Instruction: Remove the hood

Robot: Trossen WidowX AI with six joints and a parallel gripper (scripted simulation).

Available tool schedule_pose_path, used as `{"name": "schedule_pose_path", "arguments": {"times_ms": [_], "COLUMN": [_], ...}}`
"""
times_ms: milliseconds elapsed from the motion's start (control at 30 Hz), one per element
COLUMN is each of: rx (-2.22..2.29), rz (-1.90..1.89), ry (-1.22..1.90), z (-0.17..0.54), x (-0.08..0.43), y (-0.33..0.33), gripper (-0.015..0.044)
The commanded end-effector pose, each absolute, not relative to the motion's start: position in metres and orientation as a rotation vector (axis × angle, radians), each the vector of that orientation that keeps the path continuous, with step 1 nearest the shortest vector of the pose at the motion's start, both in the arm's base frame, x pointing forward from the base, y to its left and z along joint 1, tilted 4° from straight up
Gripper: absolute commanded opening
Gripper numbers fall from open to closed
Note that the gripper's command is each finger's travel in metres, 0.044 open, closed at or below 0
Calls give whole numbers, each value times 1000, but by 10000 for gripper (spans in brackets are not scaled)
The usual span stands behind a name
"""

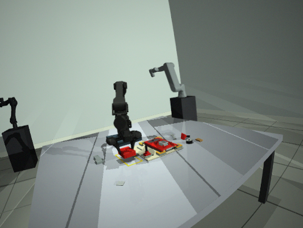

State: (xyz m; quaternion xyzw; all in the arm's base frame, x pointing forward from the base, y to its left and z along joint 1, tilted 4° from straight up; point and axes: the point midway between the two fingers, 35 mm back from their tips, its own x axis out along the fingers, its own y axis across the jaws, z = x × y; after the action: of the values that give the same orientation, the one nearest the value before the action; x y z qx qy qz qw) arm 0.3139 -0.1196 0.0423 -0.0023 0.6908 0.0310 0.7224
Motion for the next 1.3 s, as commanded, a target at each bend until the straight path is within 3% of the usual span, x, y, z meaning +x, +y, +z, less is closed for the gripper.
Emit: {"name": "schedule_pose_path", "arguments": {"times_ms": [0, 1267], "rx": [2, 3], "rz": [70, 70], "ry": [1529, 1529], "z": [39, 22], "x": [312, 313], "y": [-118, -117], "gripper": [0, 0]}}
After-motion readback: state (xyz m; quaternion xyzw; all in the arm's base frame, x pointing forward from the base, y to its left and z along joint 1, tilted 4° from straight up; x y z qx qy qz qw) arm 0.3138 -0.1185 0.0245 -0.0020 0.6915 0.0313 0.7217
